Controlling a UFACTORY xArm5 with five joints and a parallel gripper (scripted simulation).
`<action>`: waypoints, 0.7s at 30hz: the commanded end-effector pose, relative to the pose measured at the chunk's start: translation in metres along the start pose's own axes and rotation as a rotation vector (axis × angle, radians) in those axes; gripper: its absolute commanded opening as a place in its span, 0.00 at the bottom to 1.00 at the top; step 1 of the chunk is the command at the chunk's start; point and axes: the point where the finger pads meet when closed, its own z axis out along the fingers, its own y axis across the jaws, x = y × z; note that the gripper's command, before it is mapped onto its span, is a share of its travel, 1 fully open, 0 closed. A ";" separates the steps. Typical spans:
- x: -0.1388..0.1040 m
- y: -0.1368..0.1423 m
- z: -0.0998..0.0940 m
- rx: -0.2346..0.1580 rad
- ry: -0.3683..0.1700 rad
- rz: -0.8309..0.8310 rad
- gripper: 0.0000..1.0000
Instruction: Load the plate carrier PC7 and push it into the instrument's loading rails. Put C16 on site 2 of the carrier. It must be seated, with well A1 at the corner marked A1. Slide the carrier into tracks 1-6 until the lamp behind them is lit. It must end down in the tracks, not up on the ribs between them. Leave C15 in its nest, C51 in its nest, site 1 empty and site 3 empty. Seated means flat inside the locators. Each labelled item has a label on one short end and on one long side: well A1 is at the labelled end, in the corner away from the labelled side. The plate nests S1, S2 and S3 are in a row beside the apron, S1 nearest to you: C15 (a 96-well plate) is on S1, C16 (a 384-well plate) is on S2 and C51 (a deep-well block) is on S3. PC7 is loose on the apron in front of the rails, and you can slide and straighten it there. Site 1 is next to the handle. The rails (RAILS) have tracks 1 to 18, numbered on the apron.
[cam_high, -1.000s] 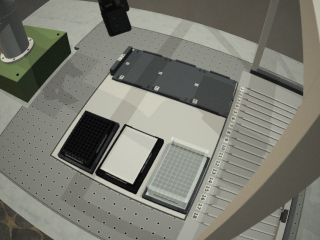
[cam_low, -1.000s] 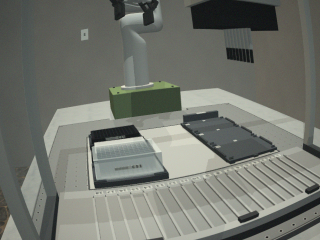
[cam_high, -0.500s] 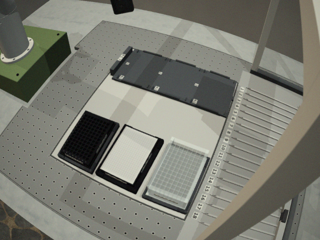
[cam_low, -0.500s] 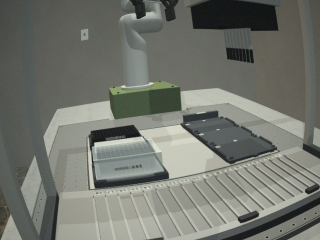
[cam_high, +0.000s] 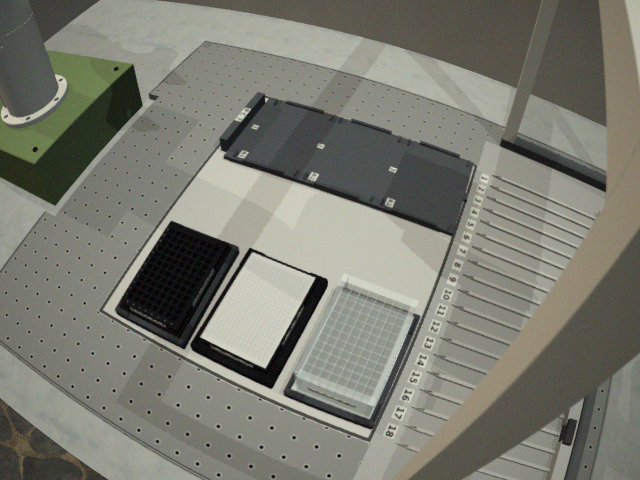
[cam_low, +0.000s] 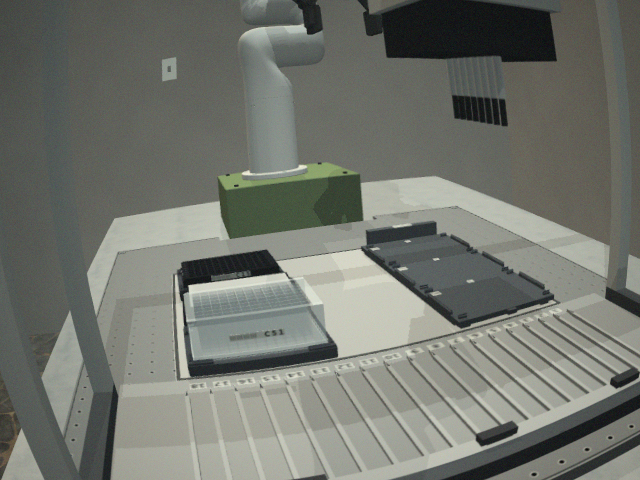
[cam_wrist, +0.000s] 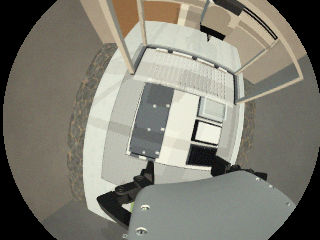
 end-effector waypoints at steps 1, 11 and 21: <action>-0.005 -0.016 -0.005 0.004 -0.021 0.037 1.00; -0.001 0.012 0.023 0.008 -0.031 -0.230 1.00; 0.003 0.047 0.058 0.019 -0.044 -0.563 1.00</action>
